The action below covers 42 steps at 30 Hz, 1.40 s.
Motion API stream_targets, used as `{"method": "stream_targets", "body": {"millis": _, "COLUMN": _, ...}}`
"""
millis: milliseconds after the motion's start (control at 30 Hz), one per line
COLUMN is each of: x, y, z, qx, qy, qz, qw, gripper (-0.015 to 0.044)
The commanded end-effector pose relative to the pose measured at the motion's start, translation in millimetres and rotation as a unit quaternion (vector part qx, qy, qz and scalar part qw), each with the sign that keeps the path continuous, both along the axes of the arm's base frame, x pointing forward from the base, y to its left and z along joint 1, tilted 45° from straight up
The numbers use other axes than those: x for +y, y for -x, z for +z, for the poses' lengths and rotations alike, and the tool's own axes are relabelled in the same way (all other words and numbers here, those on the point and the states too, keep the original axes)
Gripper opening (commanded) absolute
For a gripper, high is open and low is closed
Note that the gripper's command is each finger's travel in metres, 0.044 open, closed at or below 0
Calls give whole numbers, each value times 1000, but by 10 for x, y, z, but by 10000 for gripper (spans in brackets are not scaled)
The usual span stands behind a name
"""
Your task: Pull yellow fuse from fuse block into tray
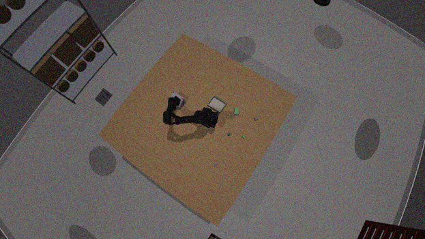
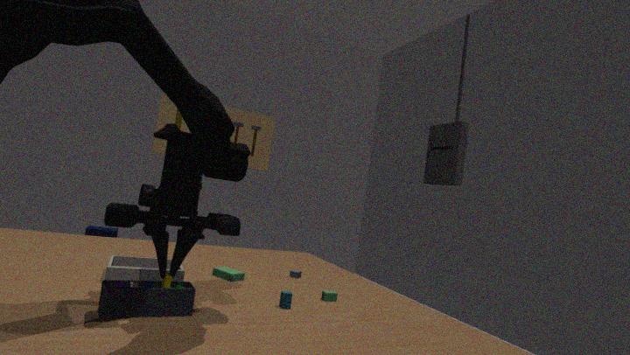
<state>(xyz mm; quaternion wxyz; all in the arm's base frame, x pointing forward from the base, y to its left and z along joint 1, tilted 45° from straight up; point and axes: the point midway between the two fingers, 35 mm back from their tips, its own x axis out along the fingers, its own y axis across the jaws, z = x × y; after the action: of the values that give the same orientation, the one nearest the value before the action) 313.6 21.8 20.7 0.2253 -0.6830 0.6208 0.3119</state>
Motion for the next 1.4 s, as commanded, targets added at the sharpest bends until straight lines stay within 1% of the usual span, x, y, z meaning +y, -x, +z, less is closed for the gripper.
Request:
{"method": "stream_targets", "body": {"millis": 0, "x": 16, "y": 4, "z": 10, "qx": 0, "qy": -2, "qz": -2, "qw": 1000, "gripper": 0}}
{"method": "stream_targets", "body": {"millis": 1367, "x": 154, "y": 15, "z": 155, "qx": 0, "qy": -1, "qz": -2, "qw": 1000, "gripper": 0}}
